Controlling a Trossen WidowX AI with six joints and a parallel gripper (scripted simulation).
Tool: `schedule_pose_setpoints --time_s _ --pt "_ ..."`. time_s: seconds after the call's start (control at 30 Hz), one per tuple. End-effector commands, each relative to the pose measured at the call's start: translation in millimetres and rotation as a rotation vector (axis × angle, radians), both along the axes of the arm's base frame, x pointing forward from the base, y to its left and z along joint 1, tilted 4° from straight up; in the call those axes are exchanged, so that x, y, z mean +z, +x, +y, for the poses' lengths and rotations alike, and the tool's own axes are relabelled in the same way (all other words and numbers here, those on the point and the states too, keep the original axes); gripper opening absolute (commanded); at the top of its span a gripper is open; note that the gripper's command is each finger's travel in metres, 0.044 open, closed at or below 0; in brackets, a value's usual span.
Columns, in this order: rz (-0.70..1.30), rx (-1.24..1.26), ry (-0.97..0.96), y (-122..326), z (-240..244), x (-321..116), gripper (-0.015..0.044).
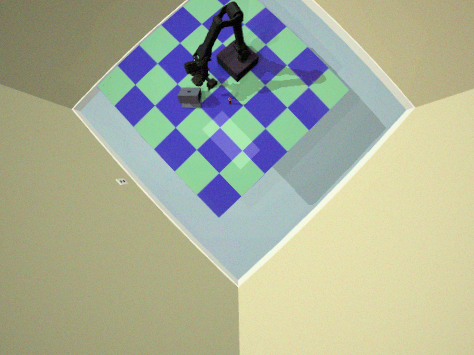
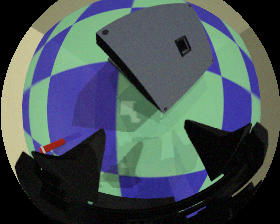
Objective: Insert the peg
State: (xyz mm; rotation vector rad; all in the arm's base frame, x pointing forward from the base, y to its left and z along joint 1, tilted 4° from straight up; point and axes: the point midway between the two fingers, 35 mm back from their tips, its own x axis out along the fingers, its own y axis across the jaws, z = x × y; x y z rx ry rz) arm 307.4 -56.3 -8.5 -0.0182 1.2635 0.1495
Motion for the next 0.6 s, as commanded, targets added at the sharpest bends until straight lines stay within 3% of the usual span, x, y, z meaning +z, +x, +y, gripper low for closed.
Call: schedule_pose_setpoints --time_s 0.0,0.57 --pt "0.021 0.023 -0.003 2.0 12.1 2.4 0.044" --pt "0.117 0.149 -0.024 0.0 70.4 11.9 0.044"
